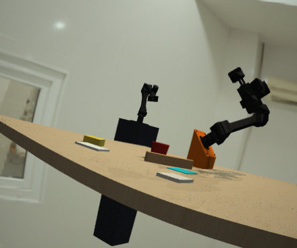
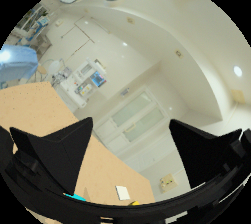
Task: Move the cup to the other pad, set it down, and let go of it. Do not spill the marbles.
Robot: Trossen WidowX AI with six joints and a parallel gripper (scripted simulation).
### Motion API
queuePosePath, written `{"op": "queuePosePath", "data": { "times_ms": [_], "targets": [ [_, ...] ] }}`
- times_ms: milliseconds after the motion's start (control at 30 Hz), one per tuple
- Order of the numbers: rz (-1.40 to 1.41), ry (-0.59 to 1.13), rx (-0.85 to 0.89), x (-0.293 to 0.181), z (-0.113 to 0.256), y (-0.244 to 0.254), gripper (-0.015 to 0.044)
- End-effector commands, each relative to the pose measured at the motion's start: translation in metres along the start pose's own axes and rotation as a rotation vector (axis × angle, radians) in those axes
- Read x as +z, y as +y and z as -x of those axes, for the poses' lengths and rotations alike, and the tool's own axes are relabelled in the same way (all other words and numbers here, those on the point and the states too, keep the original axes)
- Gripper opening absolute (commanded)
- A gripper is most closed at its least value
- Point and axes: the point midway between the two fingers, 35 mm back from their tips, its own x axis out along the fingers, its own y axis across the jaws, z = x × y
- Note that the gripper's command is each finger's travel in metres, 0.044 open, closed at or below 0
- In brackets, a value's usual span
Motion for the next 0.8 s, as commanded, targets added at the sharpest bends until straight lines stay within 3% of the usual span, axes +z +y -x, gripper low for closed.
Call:
{"op": "queuePosePath", "data": {
  "times_ms": [0, 167, 300, 533, 767],
  "targets": [
    [0.011, 0.014, -0.001, -0.003, -0.002, -0.001, 0.0374],
    [0.256, 0.369, 0.030, -0.092, -0.027, -0.027, 0.0243],
    [0.398, 0.658, 0.136, -0.167, -0.026, -0.050, 0.0148],
    [0.495, 1.030, 0.505, -0.276, 0.014, -0.069, 0.0148],
    [0.374, 1.161, 0.953, -0.345, 0.077, -0.066, 0.0148]
  ]
}}
